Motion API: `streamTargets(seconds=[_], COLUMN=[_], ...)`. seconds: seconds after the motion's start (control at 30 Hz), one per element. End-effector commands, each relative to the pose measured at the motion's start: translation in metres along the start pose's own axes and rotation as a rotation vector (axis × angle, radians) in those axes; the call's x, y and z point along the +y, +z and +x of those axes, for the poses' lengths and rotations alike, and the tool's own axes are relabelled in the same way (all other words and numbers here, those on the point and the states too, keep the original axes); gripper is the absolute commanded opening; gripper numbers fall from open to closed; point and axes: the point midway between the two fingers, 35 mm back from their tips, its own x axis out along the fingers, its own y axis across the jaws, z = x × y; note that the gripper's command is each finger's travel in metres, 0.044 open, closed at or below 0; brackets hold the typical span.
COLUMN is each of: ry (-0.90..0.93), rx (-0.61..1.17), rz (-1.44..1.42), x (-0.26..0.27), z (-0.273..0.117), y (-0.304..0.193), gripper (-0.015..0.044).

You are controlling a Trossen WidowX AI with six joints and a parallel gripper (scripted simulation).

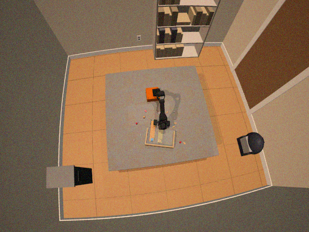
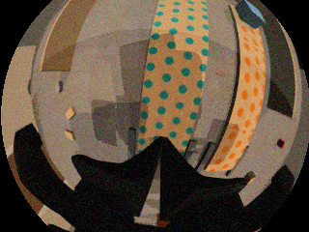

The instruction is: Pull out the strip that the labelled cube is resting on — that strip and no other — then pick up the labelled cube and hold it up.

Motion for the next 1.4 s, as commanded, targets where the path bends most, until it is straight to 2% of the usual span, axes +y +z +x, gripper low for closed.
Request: streamTargets(seconds=[0.0,1.37], ry=[-0.003,-0.003], rx=[0.002,0.006], rz=[0.003,0.003], x=[0.000,0.002], z=[0.004,0.007], y=[0.001,-0.051], gripper=[0.0000,0.0000])
